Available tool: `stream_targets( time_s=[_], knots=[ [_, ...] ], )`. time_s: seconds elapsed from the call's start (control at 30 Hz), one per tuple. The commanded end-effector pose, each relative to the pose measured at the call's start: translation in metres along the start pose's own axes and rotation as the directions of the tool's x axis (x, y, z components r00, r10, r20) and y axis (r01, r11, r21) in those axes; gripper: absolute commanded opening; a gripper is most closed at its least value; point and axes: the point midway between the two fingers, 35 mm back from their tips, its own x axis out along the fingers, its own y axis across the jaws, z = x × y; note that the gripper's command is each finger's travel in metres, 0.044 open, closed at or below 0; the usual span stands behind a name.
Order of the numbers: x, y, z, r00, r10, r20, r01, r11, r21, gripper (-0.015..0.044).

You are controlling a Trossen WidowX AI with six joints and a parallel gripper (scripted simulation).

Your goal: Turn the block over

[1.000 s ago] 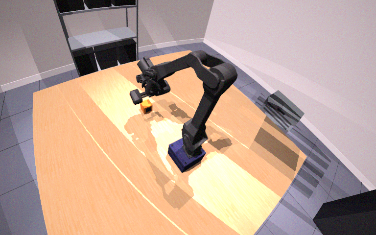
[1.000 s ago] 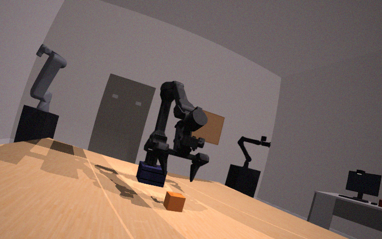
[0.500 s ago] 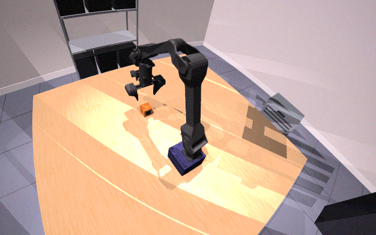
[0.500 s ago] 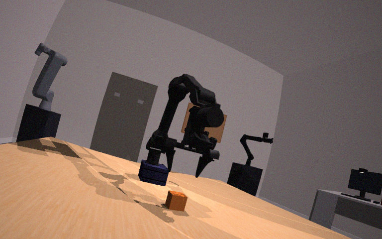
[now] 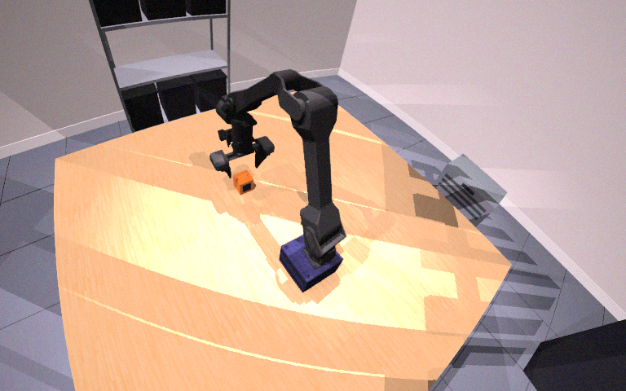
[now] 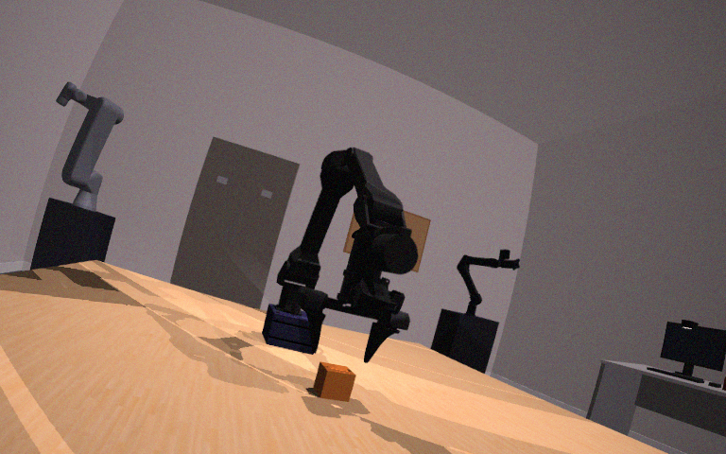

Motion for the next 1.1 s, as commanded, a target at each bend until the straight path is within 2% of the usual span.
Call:
stream_targets(
  time_s=[0.0,0.77,1.0,1.07],
  knots=[
    [0.006,0.001,-0.001,1.0,0.006,-0.006,-0.006,1.0,-0.004,0.044],
    [0.041,0.001,-0.002,1.0,0.006,-0.006,-0.006,1.0,-0.004,0.044],
    [0.041,0.001,-0.002,1.0,0.006,-0.006,-0.006,1.0,-0.004,0.0256],
    [0.041,0.001,-0.002,1.0,0.006,-0.006,-0.006,1.0,-0.004,0.0243]
  ],
)
